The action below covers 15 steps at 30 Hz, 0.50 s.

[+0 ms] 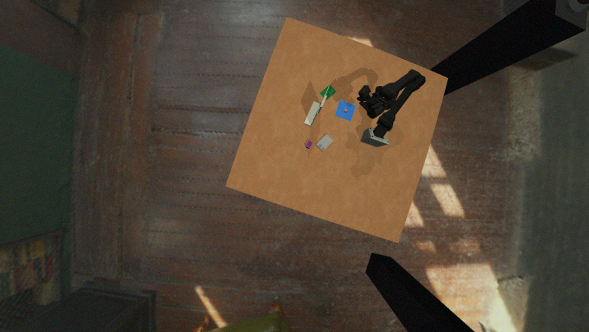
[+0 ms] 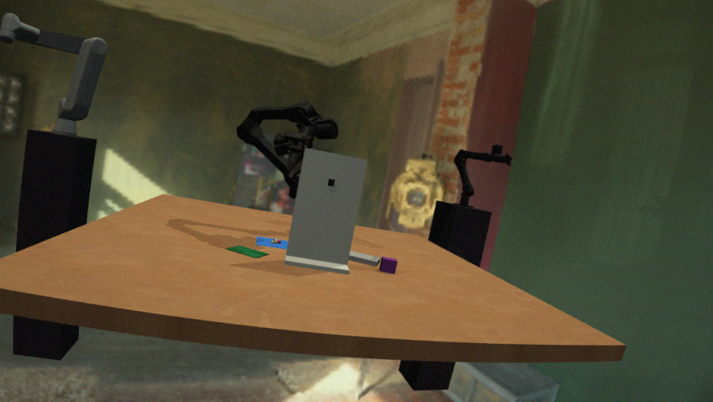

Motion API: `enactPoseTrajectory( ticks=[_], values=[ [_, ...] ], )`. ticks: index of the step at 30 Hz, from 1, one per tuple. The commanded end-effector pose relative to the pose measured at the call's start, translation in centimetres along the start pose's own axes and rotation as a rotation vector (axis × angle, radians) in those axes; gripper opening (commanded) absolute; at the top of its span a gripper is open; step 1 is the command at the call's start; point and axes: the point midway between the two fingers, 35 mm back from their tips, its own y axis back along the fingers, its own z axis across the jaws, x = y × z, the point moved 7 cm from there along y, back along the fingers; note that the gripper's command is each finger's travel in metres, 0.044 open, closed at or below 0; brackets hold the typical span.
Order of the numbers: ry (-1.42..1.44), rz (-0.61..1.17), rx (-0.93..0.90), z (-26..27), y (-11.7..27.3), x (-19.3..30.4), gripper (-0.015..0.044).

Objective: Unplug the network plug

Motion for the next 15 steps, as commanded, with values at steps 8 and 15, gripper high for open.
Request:
enactPoseTrajectory(
  ticks=[8,15],
  values=[
    [0.010,-0.004,0.000,0.33,0.59,0.02,0.0340],
    [0.010,-0.004,0.000,0.33,0.59,0.02,0.0440]
  ],
)
